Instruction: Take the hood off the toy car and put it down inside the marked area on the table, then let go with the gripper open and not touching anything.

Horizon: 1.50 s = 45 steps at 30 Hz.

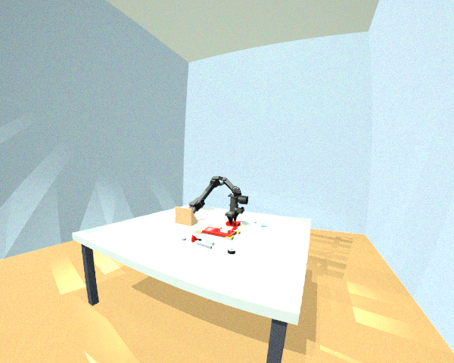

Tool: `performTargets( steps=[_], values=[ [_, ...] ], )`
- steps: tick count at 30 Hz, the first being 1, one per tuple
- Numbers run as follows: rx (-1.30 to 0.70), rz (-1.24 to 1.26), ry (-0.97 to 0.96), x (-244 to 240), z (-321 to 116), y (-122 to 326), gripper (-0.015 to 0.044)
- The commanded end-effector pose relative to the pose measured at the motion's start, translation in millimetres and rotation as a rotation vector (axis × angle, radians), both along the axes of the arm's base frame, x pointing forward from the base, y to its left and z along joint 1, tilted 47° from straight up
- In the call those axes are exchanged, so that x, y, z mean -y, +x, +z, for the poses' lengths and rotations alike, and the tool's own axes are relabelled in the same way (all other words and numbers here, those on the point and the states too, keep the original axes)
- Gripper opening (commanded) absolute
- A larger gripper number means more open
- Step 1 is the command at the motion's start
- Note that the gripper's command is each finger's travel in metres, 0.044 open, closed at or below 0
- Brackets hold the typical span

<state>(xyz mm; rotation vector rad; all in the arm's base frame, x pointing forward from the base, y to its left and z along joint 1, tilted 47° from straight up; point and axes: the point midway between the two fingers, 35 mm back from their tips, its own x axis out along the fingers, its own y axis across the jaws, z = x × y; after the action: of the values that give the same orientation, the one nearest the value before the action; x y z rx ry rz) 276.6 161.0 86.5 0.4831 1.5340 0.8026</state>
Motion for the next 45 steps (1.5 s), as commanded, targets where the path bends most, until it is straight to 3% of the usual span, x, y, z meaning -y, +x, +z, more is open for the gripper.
performTargets(
  steps=[1,6,23,31,45],
  values=[
    [-0.006,-0.005,0.004,-2,-1,0,0.0],
    [-0.006,-0.005,0.005,-4,-3,-1,0.0],
    [0.0,0.0,0.0,0,-1,0,0.044],
    [-0.001,-0.003,0.006,48,44,9,0.044],
    [-0.001,-0.003,0.006,50,46,9,0.044]
  ],
)
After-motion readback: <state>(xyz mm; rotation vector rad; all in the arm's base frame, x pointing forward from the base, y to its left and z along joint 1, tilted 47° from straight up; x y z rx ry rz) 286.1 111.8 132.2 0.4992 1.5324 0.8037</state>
